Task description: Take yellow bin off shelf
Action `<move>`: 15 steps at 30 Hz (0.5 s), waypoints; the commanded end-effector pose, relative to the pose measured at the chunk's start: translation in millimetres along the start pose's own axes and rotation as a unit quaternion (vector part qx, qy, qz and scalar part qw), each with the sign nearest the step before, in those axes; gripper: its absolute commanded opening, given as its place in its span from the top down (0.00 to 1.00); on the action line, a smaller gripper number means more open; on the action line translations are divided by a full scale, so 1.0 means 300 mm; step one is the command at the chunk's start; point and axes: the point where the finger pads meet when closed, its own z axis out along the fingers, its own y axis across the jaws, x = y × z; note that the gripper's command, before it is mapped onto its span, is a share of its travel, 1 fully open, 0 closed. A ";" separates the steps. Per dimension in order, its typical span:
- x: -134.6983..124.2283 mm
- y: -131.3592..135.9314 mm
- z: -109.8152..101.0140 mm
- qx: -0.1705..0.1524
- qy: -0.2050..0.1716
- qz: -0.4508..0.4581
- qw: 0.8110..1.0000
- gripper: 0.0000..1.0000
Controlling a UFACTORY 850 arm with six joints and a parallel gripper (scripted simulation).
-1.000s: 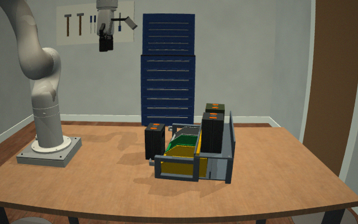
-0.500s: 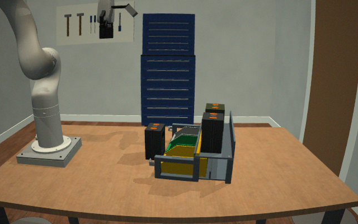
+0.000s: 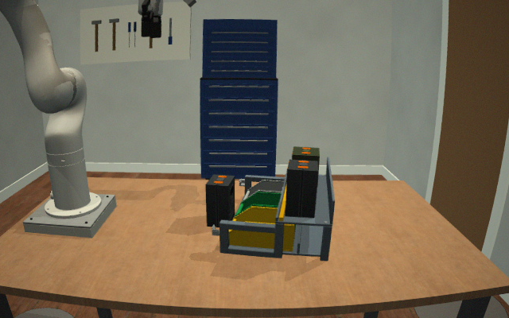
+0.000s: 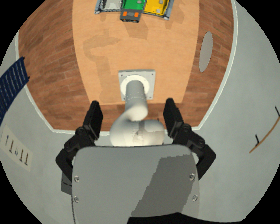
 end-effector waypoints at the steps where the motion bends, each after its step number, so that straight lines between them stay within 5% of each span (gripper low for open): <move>1: 0.000 0.000 -0.011 0.000 -0.001 0.000 1.000 0.00; 8: 0.000 0.000 -0.011 0.000 -0.001 0.000 1.000 0.00; 13: 0.000 0.000 -0.177 0.000 -0.001 0.000 1.000 0.00; 15: 0.000 0.000 -0.177 0.000 -0.001 0.000 1.000 0.00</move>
